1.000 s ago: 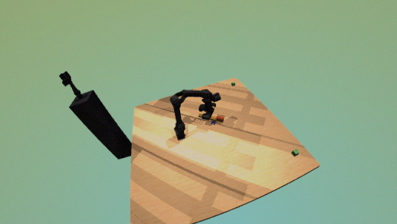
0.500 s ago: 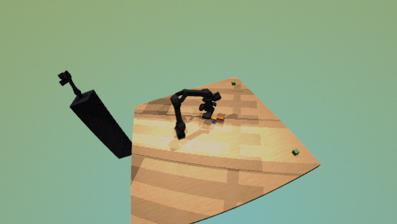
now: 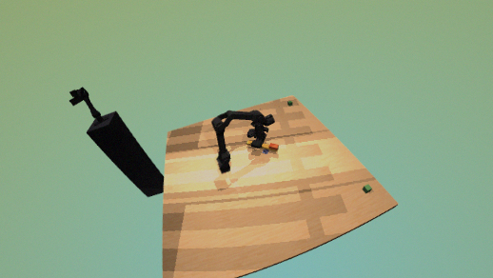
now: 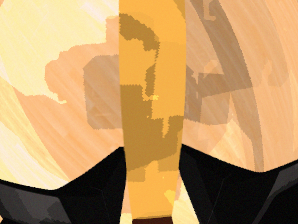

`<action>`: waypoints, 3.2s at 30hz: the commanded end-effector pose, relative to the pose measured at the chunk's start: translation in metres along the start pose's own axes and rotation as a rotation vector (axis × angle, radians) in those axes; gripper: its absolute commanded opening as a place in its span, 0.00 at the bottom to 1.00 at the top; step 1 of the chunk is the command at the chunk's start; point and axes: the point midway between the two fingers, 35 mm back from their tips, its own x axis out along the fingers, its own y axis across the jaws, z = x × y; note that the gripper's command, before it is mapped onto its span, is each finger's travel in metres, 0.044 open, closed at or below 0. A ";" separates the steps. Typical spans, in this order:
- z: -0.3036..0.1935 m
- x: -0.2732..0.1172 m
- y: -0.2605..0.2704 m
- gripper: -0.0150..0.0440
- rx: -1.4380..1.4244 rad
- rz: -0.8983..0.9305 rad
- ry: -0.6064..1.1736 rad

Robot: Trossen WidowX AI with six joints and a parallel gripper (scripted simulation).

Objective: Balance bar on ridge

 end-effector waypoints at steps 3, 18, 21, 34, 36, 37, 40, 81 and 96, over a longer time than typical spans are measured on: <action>-0.001 0.001 0.000 0.25 0.004 0.000 0.004; -0.001 0.002 0.000 0.25 0.004 0.000 0.004; -0.001 0.002 0.000 0.25 0.004 0.000 0.004; -0.001 0.003 0.000 0.25 0.004 0.000 0.004; -0.001 0.003 0.000 0.25 0.004 0.000 0.004; -0.001 0.004 0.000 0.25 0.004 0.000 0.004; -0.001 0.004 0.000 0.25 0.004 0.000 0.004; 0.000 0.007 0.000 0.25 0.004 0.000 0.004; 0.000 0.008 0.000 0.25 0.004 0.000 0.004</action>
